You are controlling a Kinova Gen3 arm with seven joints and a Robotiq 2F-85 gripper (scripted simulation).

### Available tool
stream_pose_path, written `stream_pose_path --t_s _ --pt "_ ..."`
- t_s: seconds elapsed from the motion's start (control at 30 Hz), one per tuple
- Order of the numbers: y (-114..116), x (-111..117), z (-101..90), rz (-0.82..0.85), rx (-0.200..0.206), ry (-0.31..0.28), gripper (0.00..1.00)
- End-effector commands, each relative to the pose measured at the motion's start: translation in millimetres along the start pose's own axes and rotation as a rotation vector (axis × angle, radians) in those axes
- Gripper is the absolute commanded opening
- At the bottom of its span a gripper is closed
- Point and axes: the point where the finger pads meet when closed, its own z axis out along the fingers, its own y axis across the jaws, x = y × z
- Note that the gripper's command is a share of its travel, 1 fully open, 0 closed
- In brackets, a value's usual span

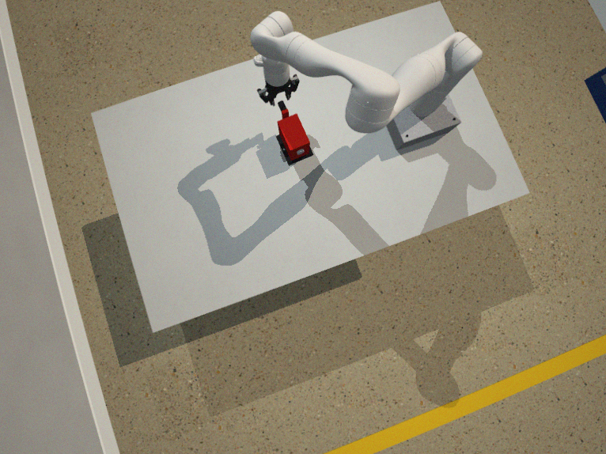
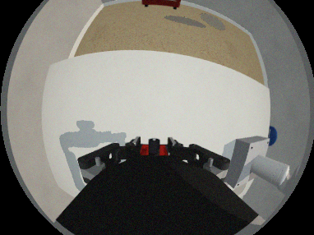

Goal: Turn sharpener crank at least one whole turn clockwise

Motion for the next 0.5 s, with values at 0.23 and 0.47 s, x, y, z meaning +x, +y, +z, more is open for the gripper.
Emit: stream_pose_path --t_s 0.23,0.47 --pt "0 0 11.4 0.001 -0.001 0.001 0.53" --pt "0 0 17.7 0.001 -0.001 0.001 0.53"
